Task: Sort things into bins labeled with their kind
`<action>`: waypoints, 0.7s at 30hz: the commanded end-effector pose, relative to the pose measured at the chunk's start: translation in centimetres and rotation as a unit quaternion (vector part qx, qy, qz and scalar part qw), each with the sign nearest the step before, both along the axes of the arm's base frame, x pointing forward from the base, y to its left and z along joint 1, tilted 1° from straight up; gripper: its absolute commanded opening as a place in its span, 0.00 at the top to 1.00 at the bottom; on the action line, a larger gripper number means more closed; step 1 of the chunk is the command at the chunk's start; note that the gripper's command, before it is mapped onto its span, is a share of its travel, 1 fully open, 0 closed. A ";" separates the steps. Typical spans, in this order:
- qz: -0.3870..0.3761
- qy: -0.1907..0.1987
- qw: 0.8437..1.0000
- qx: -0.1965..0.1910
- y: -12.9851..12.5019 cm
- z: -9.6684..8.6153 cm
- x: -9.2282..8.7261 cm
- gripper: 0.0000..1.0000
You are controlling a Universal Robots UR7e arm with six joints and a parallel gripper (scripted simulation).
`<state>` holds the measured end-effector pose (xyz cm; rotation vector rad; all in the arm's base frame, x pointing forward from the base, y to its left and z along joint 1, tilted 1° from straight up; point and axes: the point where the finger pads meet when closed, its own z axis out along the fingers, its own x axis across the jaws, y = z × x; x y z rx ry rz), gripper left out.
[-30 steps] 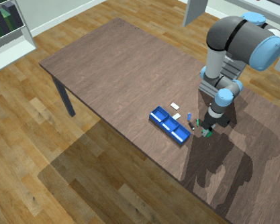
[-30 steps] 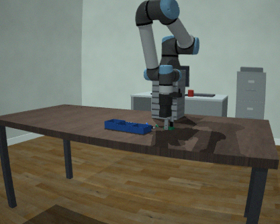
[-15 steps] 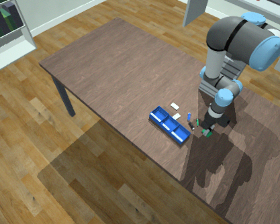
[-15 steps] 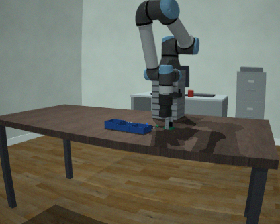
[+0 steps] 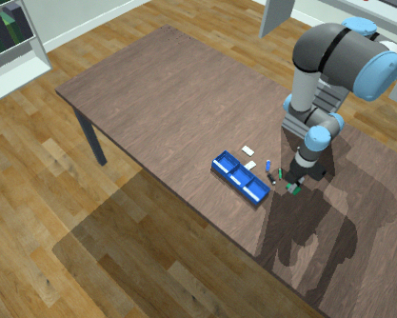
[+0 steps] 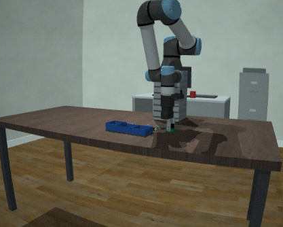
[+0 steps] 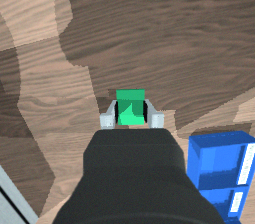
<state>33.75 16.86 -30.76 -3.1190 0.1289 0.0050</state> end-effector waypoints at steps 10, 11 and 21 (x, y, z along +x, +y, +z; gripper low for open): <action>0.000 -0.001 1.000 0.000 0.0 0.0 0.0 0.30; 0.000 -0.001 1.000 0.000 0.0 0.4 0.0 0.30; 0.000 -0.001 1.000 0.000 -0.1 3.7 0.1 0.30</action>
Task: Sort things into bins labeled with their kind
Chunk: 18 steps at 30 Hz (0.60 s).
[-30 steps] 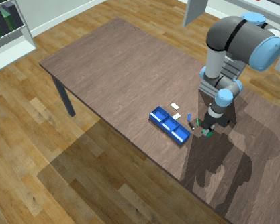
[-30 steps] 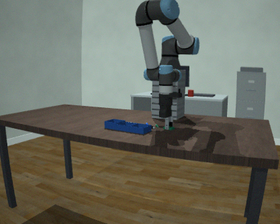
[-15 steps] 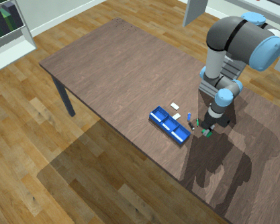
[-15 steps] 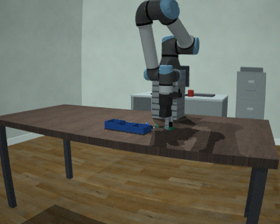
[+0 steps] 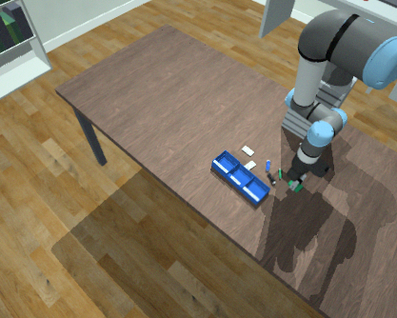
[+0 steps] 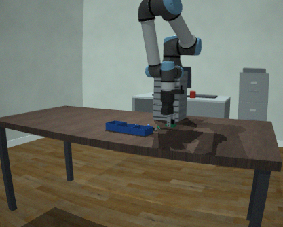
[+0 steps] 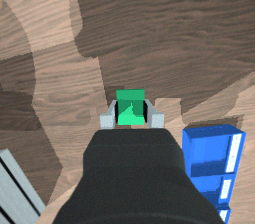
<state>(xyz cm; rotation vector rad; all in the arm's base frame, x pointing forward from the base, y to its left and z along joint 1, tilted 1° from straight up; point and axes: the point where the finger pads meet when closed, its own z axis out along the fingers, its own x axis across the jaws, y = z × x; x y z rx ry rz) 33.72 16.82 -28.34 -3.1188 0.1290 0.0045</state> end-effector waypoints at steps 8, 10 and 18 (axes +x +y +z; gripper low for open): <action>0.000 -0.001 1.000 0.000 -0.1 3.3 0.1 0.30; 0.000 -0.001 1.000 0.000 -0.1 3.6 0.1 0.30; 0.000 -0.001 1.000 0.000 -0.1 3.6 0.1 0.30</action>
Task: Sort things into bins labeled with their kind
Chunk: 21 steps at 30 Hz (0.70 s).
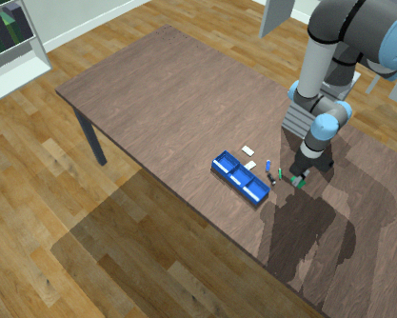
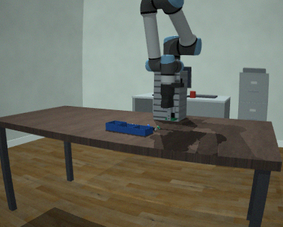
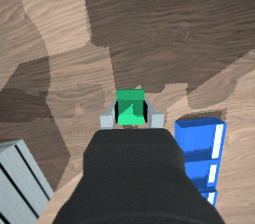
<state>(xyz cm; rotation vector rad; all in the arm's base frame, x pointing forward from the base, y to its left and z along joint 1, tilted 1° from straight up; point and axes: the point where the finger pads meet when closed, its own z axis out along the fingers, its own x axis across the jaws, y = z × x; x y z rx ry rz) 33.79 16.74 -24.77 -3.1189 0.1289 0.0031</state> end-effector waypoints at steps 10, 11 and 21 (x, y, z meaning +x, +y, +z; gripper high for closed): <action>0.000 0.000 1.000 0.000 -1.1 0.0 0.5 0.30; 0.000 0.000 1.000 0.000 -1.6 -0.1 0.8 0.30; 0.000 0.000 1.000 0.000 -6.0 -0.1 2.8 0.30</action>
